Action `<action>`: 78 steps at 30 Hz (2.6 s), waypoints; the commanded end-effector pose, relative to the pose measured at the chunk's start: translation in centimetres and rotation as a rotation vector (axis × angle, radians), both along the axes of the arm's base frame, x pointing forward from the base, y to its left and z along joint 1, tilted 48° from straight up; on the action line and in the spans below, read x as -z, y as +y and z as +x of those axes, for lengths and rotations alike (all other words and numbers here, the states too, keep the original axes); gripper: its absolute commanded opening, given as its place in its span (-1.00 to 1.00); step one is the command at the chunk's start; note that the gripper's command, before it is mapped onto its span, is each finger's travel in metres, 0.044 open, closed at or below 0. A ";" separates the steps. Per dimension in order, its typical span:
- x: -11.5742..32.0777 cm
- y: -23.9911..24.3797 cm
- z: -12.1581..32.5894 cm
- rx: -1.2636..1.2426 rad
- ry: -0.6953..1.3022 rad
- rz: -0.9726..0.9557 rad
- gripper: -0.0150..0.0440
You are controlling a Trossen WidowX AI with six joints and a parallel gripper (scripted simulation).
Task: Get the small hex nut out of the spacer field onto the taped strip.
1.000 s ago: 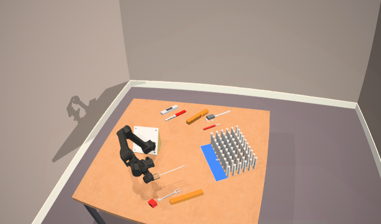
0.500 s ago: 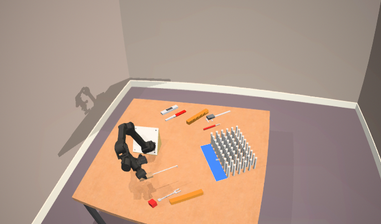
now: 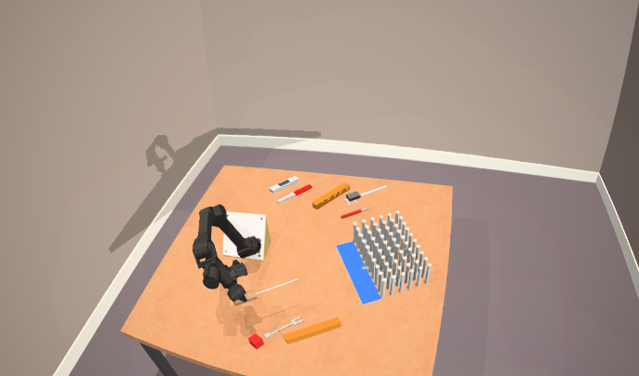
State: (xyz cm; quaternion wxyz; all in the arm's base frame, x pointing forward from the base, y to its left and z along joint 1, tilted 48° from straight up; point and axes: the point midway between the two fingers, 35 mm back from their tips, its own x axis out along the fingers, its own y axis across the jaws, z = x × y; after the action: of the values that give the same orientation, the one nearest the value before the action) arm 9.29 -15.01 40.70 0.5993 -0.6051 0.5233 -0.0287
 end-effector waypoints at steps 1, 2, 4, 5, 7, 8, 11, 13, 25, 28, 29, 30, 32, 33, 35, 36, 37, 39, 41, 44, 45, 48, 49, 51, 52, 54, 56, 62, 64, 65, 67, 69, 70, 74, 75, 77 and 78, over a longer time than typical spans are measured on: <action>0.2 -0.2 0.2 -0.010 -0.001 0.003 -0.49; 0.2 -0.3 0.2 -0.010 -0.001 0.003 -0.49; 0.3 -0.4 0.3 -0.010 -0.001 0.003 -0.49; 0.3 -0.5 0.3 -0.010 -0.001 0.003 -0.49; 0.4 -0.6 0.4 -0.010 -0.001 0.003 -0.49; 0.4 -0.7 0.4 -0.010 -0.001 0.003 -0.49; 0.5 -0.8 0.4 -0.010 -0.001 0.003 -0.49; 0.6 -1.0 0.5 -0.010 0.000 0.003 -0.49; 1.0 -1.7 0.7 -0.010 0.000 0.003 -0.49; 1.2 -1.9 0.8 -0.010 0.001 0.003 -0.49; 1.2 -2.0 0.8 -0.010 0.001 0.003 -0.49; 1.2 -2.0 0.8 -0.010 0.001 0.003 -0.49; 1.3 -2.2 0.8 -0.010 0.001 0.003 -0.49; 1.4 -2.2 0.8 -0.010 0.001 0.003 -0.49; 1.4 -2.4 0.9 -0.010 0.001 0.003 -0.49; 1.5 -2.4 0.9 -0.010 0.001 0.003 -0.49; 1.5 -2.5 0.9 -0.010 0.001 0.003 -0.49; 1.6 -2.6 0.9 -0.010 0.001 0.003 -0.49; 1.7 -2.7 0.9 -0.010 0.002 0.003 -0.49; 1.8 -2.9 1.0 -0.010 0.002 0.003 -0.49; 1.8 -3.0 1.0 -0.010 0.002 0.003 -0.49; 2.0 -3.2 1.0 -0.010 0.002 0.003 -0.49; 2.0 -3.2 1.1 -0.010 0.002 0.003 -0.49; 2.1 -3.3 1.1 -0.010 0.002 0.003 -0.49; 2.1 -3.4 1.1 -0.010 0.002 0.003 -0.49; 2.2 -3.5 1.1 -0.010 0.002 0.003 -0.49; 2.3 -3.7 1.1 -0.010 0.002 0.003 -0.49; 2.6 -4.0 1.2 -0.010 0.003 0.003 -0.49; 2.7 -4.1 1.2 -0.010 0.003 0.003 -0.49; 2.7 -4.2 1.2 -0.010 0.003 0.003 -0.49; 2.8 -4.3 1.2 -0.010 0.003 0.003 -0.49; 2.9 -4.5 1.3 -0.010 0.003 0.003 -0.49; 2.9 -4.5 1.3 -0.010 0.003 0.003 -0.49; 3.1 -4.8 1.3 -0.010 0.003 0.003 -0.49; 3.2 -4.8 1.3 -0.010 0.003 0.003 -0.49; 3.3 -4.9 1.3 -0.010 0.003 0.003 -0.49; 3.3 -5.0 1.3 -0.010 0.004 0.003 -0.49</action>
State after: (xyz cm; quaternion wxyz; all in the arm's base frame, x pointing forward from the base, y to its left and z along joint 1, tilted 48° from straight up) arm 10.46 -19.88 37.57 0.5983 -0.6049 0.5249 -0.0264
